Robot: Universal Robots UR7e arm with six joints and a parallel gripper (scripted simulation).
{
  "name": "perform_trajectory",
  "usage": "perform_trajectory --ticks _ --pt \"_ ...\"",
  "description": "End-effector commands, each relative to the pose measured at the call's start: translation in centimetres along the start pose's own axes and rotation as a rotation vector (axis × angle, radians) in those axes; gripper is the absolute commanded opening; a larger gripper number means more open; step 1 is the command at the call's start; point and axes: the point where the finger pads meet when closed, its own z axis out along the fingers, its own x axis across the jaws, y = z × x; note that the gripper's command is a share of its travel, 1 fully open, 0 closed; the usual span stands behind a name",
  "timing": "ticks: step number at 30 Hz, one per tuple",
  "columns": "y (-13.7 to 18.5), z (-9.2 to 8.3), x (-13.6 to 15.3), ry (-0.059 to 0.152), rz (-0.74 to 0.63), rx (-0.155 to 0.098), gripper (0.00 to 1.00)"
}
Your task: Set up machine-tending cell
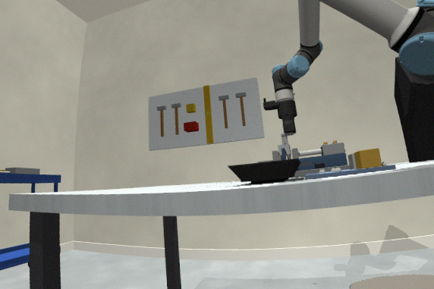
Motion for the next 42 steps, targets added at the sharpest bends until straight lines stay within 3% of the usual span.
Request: perform_trajectory --ticks 1,5,20,31,42 --pt "-0.4 -1.5 0.1 0.006 -0.005 0.006 0.00" --pt "-0.4 -2.0 0.1 0.006 -0.005 0.006 0.00" --pt "-0.3 -6.5 0.1 0.007 -0.005 0.006 0.00" --pt "-0.3 -7.9 0.1 0.007 -0.005 0.006 0.00" --pt "-0.3 -7.8 0.1 0.004 -0.004 0.004 0.00"
